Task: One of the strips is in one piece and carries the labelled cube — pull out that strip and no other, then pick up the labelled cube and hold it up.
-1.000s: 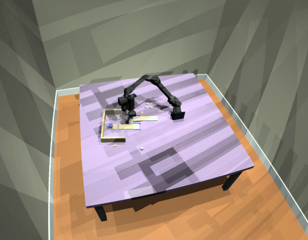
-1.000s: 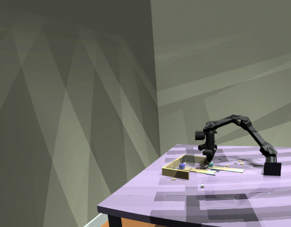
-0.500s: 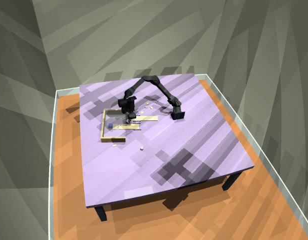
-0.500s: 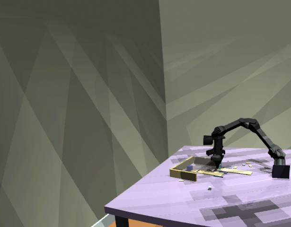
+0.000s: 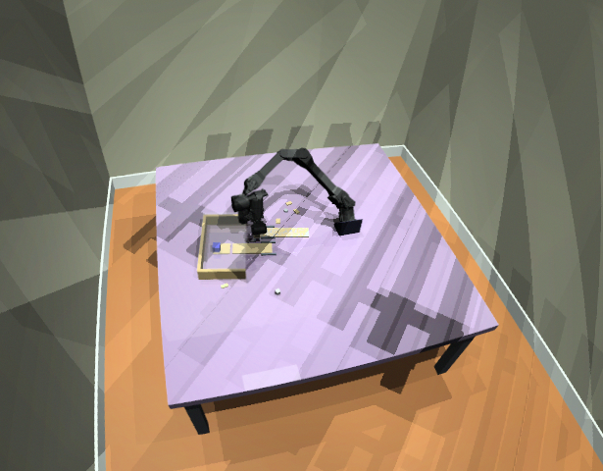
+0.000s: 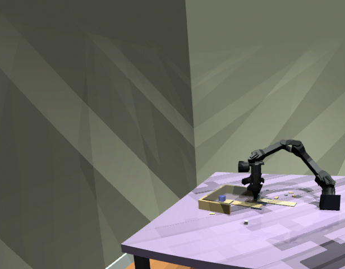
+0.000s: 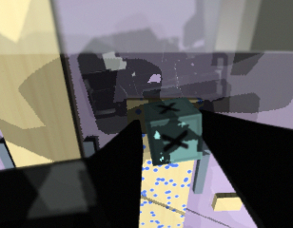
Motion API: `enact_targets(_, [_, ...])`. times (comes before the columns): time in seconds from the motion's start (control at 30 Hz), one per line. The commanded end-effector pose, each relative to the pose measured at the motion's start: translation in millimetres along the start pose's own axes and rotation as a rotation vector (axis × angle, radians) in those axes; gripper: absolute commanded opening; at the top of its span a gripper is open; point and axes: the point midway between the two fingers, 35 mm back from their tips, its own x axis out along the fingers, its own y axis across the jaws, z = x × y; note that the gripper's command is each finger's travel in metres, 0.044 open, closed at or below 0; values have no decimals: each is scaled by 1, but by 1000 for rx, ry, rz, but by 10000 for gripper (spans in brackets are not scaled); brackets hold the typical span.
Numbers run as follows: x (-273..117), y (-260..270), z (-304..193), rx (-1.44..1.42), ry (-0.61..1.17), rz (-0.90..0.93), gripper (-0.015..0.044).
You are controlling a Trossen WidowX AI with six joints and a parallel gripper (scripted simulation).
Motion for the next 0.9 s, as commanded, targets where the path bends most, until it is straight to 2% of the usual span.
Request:
enact_targets(0.0, [0,0,0,0,0,0,138])
enact_targets(0.17, [0,0,0,0,0,0,105])
enact_targets(0.3, [-3,1,-3,0,0,1,0])
enact_targets(0.67, [-41,8,-56,-10,7,-2,0])
enact_targets(0.87, [-43,8,-61,-11,8,-2,0])
